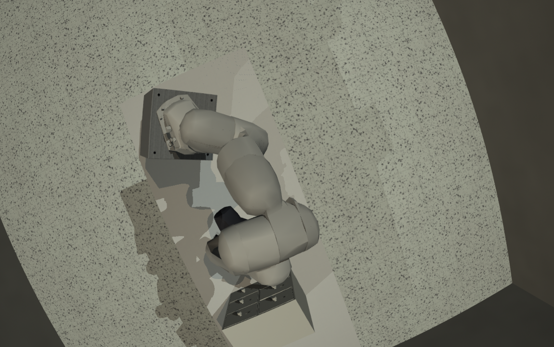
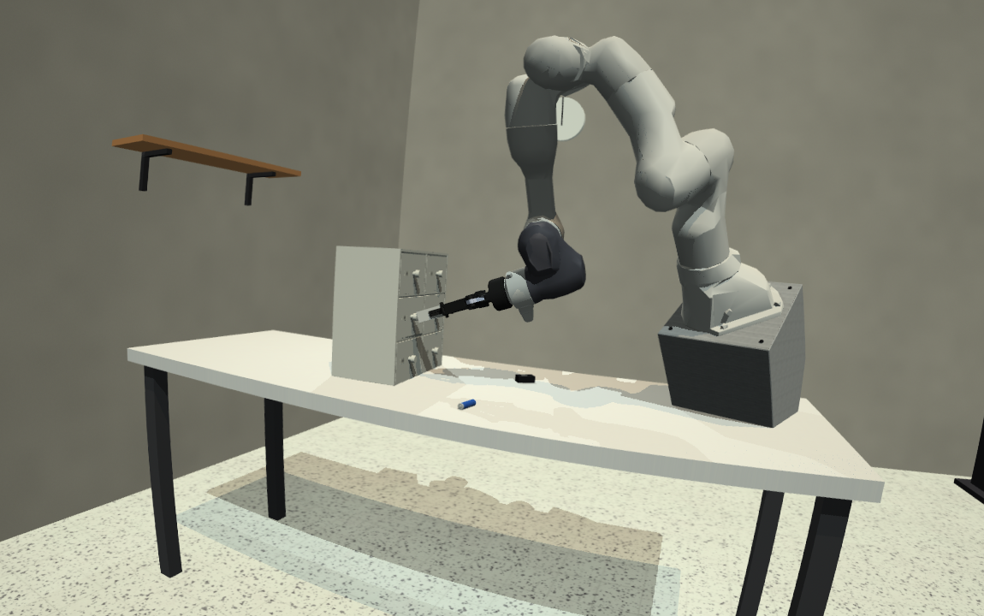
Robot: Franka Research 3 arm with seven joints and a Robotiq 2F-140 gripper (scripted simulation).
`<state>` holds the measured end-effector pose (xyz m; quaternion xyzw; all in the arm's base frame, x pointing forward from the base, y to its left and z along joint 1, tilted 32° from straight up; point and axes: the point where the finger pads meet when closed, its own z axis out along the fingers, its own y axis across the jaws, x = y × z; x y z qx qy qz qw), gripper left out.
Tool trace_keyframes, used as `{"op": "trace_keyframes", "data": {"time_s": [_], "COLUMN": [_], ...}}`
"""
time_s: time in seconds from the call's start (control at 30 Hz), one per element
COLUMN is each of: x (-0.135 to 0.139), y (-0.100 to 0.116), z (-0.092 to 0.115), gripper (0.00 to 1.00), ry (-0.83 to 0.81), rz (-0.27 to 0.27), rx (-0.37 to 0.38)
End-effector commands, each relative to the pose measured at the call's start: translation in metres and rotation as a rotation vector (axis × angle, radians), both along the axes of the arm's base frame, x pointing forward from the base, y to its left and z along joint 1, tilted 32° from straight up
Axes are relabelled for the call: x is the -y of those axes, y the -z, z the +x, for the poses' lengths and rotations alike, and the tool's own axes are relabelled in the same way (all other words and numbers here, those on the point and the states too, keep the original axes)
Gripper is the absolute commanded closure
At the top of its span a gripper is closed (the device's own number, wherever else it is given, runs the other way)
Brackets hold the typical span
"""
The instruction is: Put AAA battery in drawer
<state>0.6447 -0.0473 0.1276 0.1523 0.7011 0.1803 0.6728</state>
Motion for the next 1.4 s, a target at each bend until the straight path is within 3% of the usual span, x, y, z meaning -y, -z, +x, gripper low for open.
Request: {"op": "trace_keyframes", "data": {"time_s": [0.0,1.37], "x": [0.0002,-0.0002], "y": [0.0015,0.0025], "z": [0.0000,-0.0034], "gripper": [1.00,1.00], "ry": [0.002,0.002], "rz": [-0.001,-0.001], "rx": [-0.004,-0.004]}}
